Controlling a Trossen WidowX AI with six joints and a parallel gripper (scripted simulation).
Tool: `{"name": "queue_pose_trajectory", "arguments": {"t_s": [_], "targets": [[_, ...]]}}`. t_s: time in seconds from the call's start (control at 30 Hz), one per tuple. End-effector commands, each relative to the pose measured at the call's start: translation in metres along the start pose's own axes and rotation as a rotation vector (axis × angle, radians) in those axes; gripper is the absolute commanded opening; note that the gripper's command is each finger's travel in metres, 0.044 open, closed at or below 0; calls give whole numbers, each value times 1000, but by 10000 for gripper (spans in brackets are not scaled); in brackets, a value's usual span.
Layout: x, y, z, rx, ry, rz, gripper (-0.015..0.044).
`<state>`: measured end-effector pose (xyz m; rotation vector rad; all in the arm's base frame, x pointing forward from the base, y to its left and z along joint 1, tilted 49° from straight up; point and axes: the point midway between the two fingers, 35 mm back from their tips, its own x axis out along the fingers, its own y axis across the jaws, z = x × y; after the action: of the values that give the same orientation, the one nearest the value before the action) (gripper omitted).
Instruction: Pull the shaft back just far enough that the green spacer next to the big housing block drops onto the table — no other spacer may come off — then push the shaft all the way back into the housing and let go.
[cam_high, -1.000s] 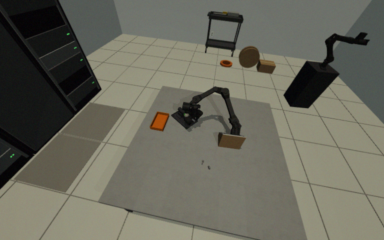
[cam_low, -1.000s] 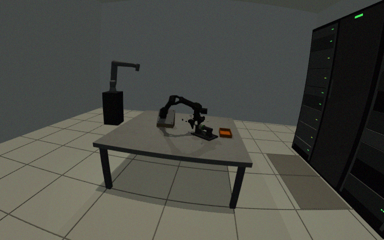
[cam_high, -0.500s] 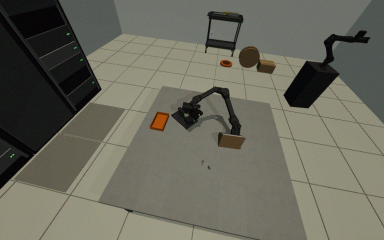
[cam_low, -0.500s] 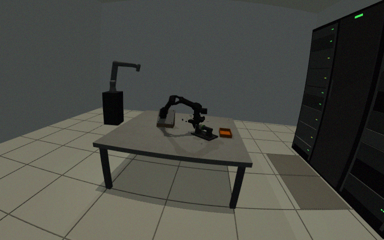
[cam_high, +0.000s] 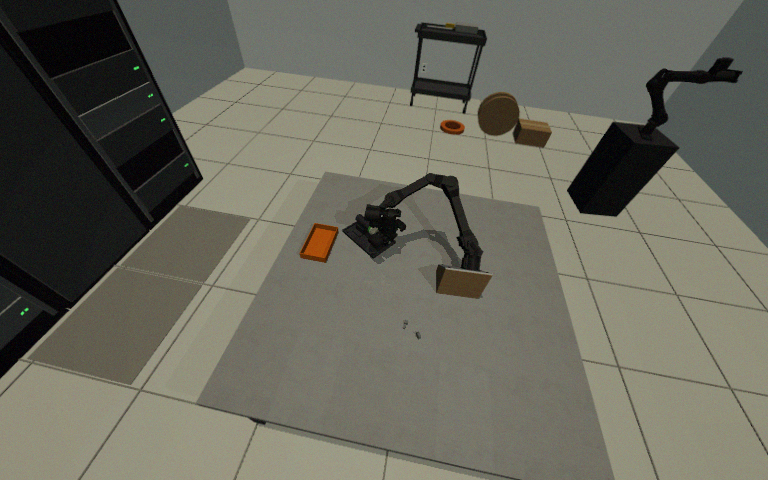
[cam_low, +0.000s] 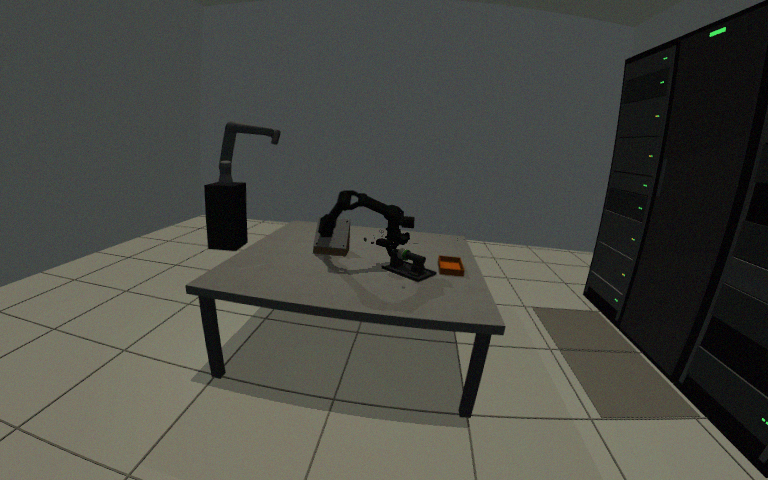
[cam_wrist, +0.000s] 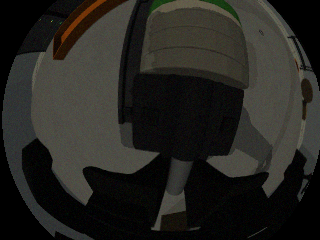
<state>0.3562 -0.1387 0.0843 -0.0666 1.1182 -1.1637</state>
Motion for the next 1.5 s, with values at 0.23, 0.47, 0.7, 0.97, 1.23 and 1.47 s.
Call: {"name": "queue_pose_trajectory", "arguments": {"t_s": [0.23,0.47,0.7,0.97,1.23,1.47], "targets": [[0,0,-9,-2,2,-2,0],[0,0,-14,-2,2,-2,0],[0,0,-17,-2,2,-2,0],[0,0,-17,-2,2,-2,0],[0,0,-18,-3,2,-2,0],[0,0,-19,-3,2,-2,0]]}}
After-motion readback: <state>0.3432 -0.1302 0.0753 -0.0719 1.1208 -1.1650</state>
